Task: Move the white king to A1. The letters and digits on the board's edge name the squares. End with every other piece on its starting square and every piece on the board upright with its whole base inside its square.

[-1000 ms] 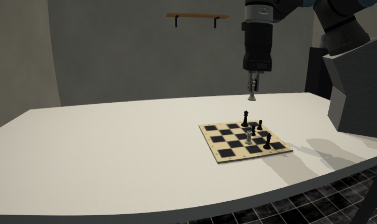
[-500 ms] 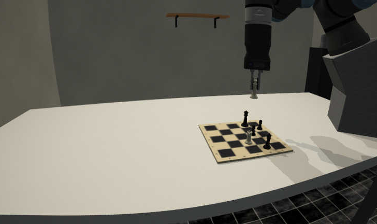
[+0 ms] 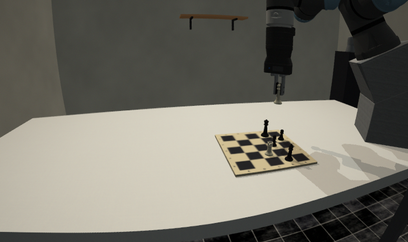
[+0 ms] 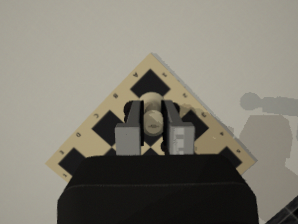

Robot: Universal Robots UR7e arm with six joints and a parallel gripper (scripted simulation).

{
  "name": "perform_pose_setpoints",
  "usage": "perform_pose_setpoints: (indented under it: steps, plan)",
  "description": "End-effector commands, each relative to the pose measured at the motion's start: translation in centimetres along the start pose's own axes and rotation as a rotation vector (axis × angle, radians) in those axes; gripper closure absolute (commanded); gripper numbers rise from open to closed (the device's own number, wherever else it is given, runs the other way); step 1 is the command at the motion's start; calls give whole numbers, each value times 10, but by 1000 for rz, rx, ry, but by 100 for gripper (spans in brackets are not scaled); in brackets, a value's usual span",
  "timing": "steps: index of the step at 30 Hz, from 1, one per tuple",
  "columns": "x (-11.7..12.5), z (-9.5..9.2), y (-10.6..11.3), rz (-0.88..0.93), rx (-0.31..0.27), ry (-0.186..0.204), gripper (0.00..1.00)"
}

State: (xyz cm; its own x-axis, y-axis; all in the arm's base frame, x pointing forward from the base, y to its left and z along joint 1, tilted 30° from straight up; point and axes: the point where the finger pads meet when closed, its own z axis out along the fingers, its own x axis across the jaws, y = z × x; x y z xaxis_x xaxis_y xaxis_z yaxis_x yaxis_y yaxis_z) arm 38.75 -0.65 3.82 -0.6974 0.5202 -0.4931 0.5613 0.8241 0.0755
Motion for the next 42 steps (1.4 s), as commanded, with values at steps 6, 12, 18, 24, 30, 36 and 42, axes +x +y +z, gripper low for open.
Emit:
perform_pose_setpoints:
  steps: [6,12,18,24,30,36,42]
  plan:
    - [0,0,0,7,-1,-1,100]
    - [0,2,0,7,-1,-1,100]
    - [0,7,0,8,-1,-1,100]
    - [0,18,0,8,-1,-1,100]
    - [0,27,0,8,-1,-1,100]
    - [0,45,0,8,-1,-1,100]
    - [0,63,0,8,-1,-1,100]
